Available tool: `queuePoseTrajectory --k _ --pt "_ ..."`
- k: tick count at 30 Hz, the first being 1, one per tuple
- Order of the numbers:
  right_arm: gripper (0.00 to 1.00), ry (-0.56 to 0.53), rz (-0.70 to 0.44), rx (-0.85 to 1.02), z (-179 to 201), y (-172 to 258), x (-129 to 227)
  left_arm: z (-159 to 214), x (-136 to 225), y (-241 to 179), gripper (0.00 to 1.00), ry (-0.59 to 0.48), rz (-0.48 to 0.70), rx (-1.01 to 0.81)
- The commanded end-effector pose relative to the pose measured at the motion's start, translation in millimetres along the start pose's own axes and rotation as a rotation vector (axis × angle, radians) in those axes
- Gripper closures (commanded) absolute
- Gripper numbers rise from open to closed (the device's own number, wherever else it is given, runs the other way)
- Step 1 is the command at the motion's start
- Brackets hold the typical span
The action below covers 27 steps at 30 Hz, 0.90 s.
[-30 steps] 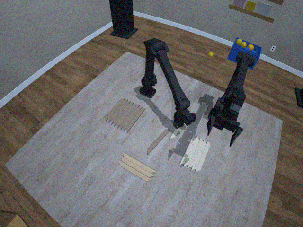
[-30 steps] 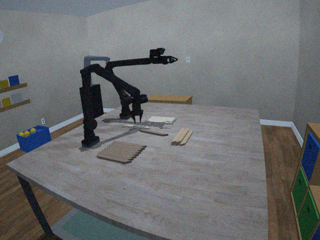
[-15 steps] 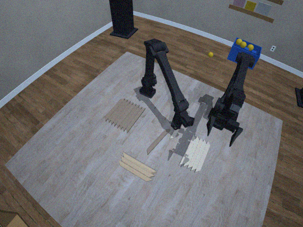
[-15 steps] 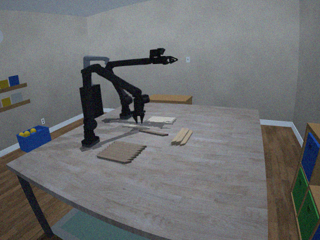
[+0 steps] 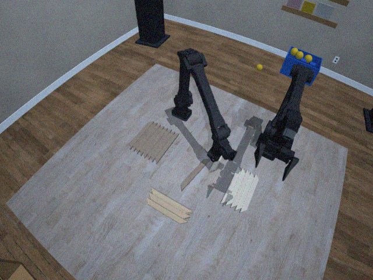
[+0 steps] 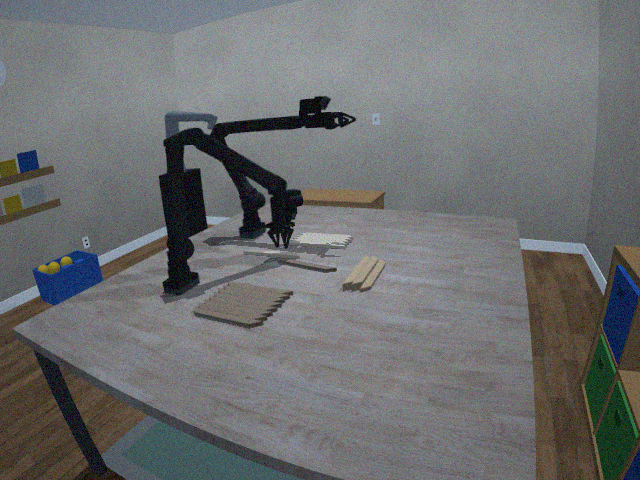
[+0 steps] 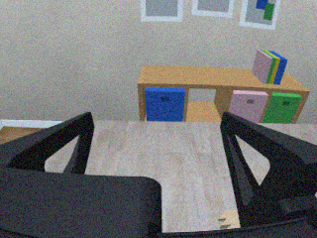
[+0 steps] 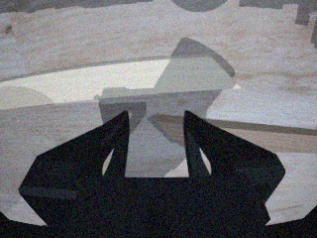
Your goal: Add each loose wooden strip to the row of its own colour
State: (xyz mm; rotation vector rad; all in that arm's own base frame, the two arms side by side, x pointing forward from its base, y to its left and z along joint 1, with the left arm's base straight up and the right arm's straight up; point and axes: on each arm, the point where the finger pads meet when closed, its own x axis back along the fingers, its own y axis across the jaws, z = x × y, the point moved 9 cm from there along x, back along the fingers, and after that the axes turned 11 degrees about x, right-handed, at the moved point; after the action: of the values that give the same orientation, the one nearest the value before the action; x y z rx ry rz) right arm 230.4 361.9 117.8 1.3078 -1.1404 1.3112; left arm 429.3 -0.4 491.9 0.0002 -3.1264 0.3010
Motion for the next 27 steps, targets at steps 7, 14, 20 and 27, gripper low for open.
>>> queuePoseTrajectory --k 7,14,20,27 --pt "0.58 -0.024 0.017 -0.255 -1 -32 11 -10 1 -7 0.0 -0.022 0.014 -0.008" --pt "0.58 -0.024 0.015 -0.388 5 -42 11 -13 1 -7 0.0 -0.027 0.016 -0.008" --pt "0.58 -0.026 0.014 -0.509 10 -51 11 -15 1 -8 0.0 -0.031 0.016 -0.008" --pt "0.58 -0.026 0.012 -0.566 5 -48 10 -17 1 -8 0.0 -0.034 0.017 -0.008"
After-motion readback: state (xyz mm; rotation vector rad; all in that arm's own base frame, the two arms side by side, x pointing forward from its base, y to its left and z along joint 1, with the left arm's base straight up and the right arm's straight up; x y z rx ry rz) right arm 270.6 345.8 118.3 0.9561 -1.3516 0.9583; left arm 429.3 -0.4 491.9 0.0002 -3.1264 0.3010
